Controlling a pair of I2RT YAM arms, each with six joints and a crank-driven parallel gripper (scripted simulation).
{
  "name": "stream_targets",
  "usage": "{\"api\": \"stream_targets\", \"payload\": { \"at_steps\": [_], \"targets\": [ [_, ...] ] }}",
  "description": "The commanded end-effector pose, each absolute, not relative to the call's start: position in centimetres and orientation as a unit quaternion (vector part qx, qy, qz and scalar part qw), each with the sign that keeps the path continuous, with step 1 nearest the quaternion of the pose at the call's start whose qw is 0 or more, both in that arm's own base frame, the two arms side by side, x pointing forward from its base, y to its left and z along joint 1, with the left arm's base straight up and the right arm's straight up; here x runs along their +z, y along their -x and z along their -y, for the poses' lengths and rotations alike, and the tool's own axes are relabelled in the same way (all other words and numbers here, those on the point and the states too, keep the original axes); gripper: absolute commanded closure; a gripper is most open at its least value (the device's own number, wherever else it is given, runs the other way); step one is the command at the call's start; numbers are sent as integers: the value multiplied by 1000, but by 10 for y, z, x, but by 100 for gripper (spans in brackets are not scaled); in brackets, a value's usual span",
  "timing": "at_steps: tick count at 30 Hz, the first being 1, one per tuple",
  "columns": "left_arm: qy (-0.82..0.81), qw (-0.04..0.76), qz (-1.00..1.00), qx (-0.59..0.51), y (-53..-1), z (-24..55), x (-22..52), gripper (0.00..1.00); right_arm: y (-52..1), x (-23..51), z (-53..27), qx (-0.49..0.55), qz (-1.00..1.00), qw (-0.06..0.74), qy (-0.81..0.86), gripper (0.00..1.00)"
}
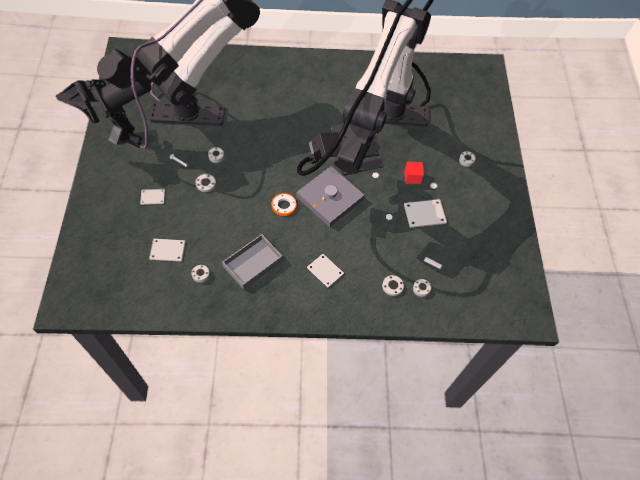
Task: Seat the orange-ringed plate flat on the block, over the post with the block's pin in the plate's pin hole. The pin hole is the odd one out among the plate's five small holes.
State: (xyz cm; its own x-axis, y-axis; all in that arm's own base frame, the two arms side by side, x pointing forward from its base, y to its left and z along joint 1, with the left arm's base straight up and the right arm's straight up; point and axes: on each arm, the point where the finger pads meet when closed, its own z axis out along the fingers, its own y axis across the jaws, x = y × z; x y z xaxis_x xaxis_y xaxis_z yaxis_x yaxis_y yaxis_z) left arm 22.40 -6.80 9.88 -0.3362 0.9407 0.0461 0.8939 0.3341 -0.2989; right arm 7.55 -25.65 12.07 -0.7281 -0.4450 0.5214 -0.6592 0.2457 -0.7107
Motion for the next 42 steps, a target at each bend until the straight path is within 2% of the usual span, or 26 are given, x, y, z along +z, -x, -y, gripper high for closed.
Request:
{"api": "stream_targets", "payload": {
  "at_steps": [1,13,15,20,30,32,42],
  "targets": [
    [580,90,801,114,-235,79,95,14,-91,137,261,526,779,69,-336,0],
    [631,45,765,117,-267,111,87,14,-163,176,249,543,793,-156,-227,0],
    [631,45,765,117,-267,111,87,14,-163,176,249,543,793,-156,-227,0],
    [649,30,751,117,-279,125,84,14,-195,195,238,528,789,-244,-196,0],
    [685,-2,719,119,-300,154,78,14,-254,229,206,465,779,-397,-139,0],
    [685,-2,719,119,-300,154,78,14,-254,229,206,465,779,-397,-139,0],
    [716,-30,688,119,-316,182,73,14,-304,264,163,368,762,-526,-91,0]
  ]
}}
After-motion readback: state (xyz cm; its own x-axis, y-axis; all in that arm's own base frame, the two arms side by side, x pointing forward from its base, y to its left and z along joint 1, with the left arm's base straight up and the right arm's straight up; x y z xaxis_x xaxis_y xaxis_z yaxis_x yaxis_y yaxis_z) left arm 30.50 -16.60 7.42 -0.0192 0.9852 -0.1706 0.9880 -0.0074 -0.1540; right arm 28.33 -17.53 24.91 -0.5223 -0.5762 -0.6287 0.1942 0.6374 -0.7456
